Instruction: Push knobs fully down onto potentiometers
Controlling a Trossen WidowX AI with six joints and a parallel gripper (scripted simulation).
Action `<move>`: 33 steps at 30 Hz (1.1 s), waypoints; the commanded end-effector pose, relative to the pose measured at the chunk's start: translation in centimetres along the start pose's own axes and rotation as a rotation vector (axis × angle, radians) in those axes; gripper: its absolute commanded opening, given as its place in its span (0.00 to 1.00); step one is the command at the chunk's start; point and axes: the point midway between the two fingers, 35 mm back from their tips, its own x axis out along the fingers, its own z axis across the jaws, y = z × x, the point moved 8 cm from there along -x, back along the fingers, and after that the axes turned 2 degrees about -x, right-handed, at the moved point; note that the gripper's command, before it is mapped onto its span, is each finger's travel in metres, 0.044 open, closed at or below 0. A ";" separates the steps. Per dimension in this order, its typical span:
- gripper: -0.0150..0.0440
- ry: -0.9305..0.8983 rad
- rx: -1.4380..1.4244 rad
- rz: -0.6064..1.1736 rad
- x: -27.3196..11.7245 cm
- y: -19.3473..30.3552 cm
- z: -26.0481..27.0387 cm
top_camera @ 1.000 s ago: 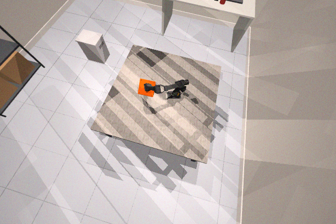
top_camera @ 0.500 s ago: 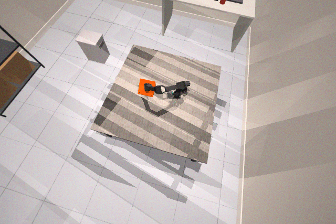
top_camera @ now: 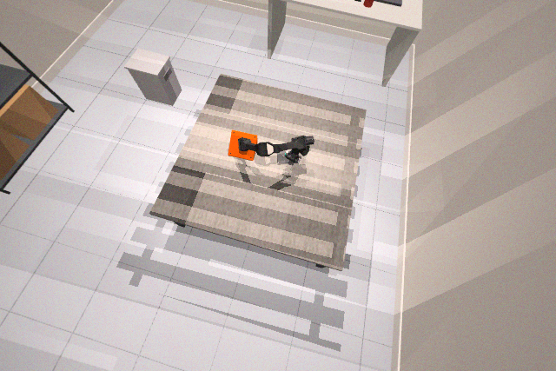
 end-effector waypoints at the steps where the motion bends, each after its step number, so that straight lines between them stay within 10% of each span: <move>1: 0.25 0.004 -0.008 -0.002 0.5 0.1 0.1; 33: 0.25 0.004 -0.008 -0.002 1.1 0.1 0.1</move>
